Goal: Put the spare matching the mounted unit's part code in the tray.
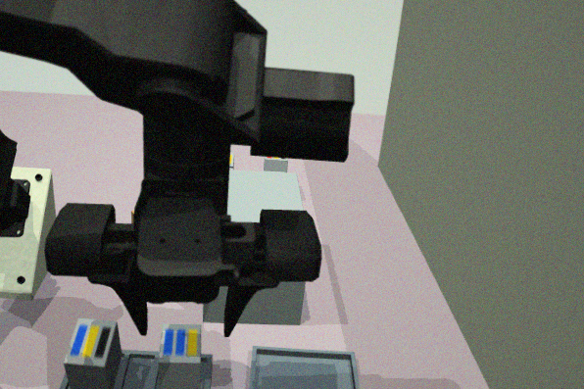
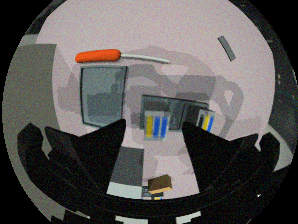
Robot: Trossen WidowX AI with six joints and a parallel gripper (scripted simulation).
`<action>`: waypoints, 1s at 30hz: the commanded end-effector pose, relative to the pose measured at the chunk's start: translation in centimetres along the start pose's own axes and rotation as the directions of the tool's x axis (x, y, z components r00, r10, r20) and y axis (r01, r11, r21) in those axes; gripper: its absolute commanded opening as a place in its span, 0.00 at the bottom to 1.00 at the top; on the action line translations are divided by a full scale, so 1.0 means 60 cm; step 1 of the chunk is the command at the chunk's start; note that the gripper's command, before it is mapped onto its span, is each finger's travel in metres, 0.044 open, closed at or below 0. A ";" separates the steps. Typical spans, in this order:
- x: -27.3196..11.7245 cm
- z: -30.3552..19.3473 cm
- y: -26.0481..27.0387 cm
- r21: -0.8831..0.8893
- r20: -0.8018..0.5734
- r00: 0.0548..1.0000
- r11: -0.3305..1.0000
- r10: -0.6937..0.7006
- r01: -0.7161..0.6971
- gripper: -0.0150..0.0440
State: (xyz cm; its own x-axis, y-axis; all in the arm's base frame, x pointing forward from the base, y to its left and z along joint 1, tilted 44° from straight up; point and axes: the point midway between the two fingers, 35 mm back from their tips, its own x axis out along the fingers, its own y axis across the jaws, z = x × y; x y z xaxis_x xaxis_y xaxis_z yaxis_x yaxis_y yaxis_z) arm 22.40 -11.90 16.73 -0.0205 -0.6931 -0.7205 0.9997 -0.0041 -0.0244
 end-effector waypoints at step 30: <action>0.088 0.003 -0.004 -0.003 0.005 1.000 1.000 0.001 -0.001 0.76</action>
State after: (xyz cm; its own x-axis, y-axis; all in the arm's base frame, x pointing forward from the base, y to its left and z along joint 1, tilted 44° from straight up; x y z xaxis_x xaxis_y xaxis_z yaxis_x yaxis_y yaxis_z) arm 22.16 -15.39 13.43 -0.0208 -0.6987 -0.7151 0.9997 -0.0050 -0.0243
